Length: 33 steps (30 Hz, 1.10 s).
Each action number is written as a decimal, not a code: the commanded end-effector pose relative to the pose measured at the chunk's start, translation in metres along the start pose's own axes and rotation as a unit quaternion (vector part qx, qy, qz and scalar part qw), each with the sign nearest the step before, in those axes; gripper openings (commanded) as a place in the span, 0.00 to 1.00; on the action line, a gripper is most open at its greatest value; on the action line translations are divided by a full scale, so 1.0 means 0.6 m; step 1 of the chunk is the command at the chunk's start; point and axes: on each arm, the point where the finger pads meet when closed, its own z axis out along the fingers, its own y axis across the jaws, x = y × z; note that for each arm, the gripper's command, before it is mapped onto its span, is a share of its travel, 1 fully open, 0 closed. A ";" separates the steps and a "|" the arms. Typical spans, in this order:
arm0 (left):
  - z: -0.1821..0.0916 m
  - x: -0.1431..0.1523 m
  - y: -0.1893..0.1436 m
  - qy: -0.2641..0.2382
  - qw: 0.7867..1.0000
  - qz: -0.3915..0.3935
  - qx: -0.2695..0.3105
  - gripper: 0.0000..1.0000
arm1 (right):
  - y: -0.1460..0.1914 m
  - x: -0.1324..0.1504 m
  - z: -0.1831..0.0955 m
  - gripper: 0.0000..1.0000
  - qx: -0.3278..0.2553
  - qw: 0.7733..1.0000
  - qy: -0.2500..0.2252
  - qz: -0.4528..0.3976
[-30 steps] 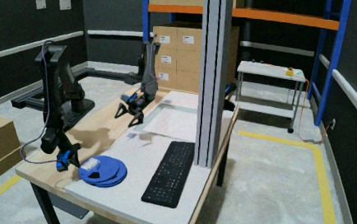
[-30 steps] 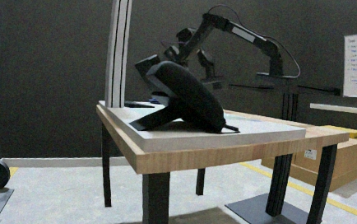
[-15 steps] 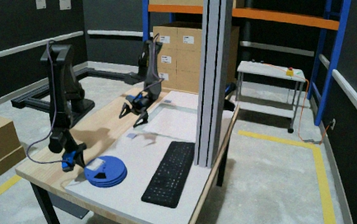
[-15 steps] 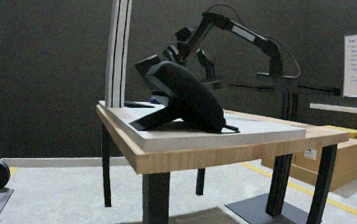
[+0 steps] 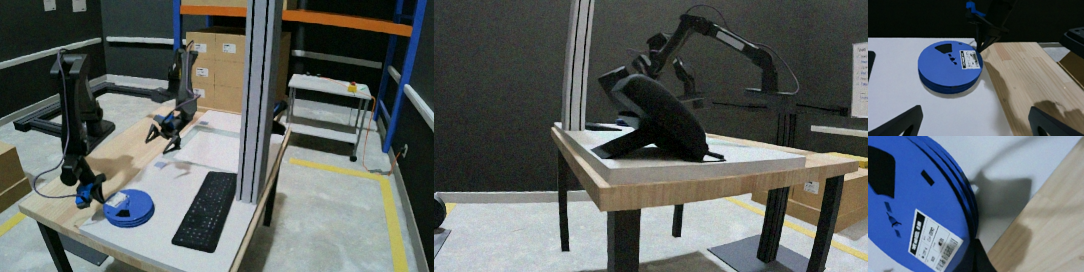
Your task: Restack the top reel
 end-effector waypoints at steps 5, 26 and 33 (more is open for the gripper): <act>-0.021 -0.064 -0.002 -0.028 0.999 0.021 0.000 1.00 | 0.017 -0.047 -0.097 0.00 -0.012 0.999 -0.045 -0.019; -0.022 -0.070 -0.003 -0.036 0.999 0.019 0.004 1.00 | 0.040 -0.051 -0.197 0.60 0.061 0.988 -0.142 0.003; -0.022 -0.070 -0.003 -0.036 0.999 0.019 0.003 1.00 | 0.076 -0.036 -0.172 0.60 0.094 0.977 -0.192 0.004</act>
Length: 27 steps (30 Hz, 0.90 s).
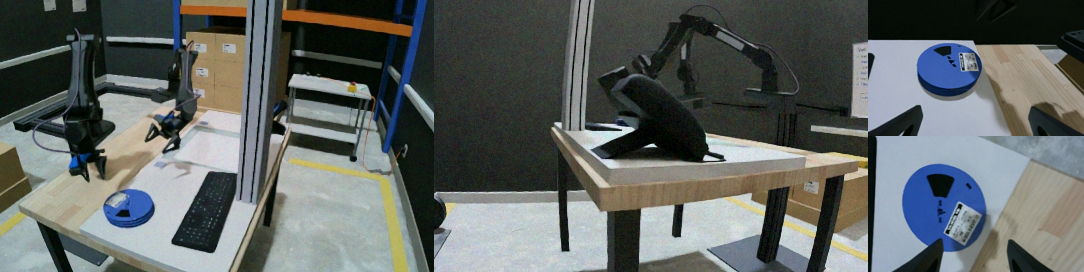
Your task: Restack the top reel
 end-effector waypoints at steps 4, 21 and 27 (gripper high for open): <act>-0.021 -0.065 -0.002 -0.028 0.999 0.022 0.000 1.00 | 0.047 0.005 0.015 0.60 0.054 0.994 -0.090 0.005; -0.021 -0.065 -0.002 -0.028 0.999 0.022 0.000 1.00 | 0.142 0.077 0.059 0.60 0.086 0.987 -0.121 -0.055; -0.021 -0.065 -0.002 -0.028 0.999 0.022 0.000 1.00 | 0.146 0.087 0.063 0.60 0.086 0.988 -0.110 -0.068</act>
